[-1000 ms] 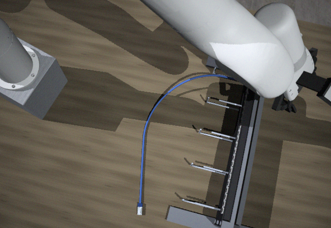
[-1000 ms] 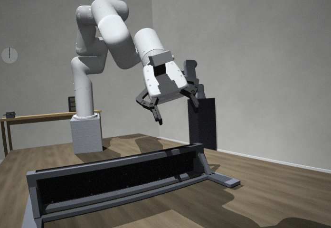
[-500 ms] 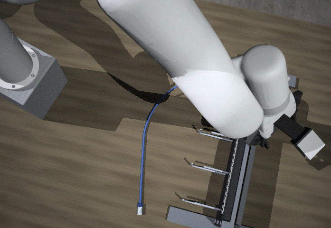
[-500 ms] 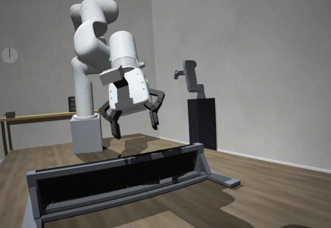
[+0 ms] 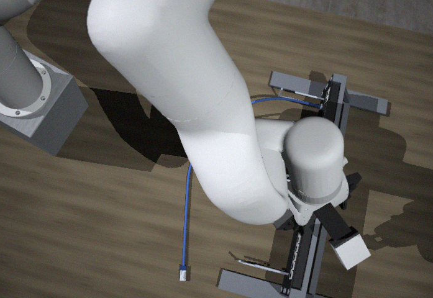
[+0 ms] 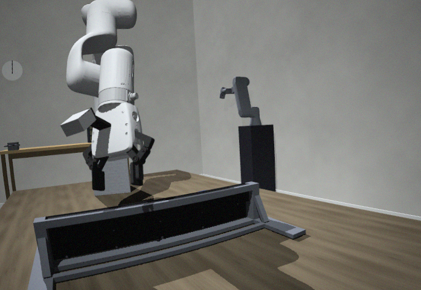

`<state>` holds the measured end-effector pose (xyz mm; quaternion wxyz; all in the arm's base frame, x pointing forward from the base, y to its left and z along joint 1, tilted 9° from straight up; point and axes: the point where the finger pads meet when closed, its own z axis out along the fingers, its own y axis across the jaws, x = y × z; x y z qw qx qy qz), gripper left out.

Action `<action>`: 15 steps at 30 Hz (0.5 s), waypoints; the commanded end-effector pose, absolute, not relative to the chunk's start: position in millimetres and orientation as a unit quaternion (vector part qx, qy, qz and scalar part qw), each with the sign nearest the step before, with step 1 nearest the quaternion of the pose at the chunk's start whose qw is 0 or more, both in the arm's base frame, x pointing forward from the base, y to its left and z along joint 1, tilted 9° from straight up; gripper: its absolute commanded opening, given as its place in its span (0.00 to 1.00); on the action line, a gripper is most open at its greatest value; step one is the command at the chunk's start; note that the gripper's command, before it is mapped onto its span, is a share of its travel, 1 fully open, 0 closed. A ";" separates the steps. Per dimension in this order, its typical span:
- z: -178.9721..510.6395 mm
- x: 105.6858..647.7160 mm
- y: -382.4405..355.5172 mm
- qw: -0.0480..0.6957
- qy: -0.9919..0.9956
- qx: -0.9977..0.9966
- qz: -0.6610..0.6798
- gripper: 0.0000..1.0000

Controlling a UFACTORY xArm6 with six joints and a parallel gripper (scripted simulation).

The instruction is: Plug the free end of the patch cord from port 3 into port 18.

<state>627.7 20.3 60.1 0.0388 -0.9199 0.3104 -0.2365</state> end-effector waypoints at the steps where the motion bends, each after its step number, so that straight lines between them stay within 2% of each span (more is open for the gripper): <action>1: 50.4 609.4 -16.9 0.036 0.345 -0.914 -0.210 1.00; 15: 18.1 544.2 -98.0 0.029 0.437 -0.887 -0.146 1.00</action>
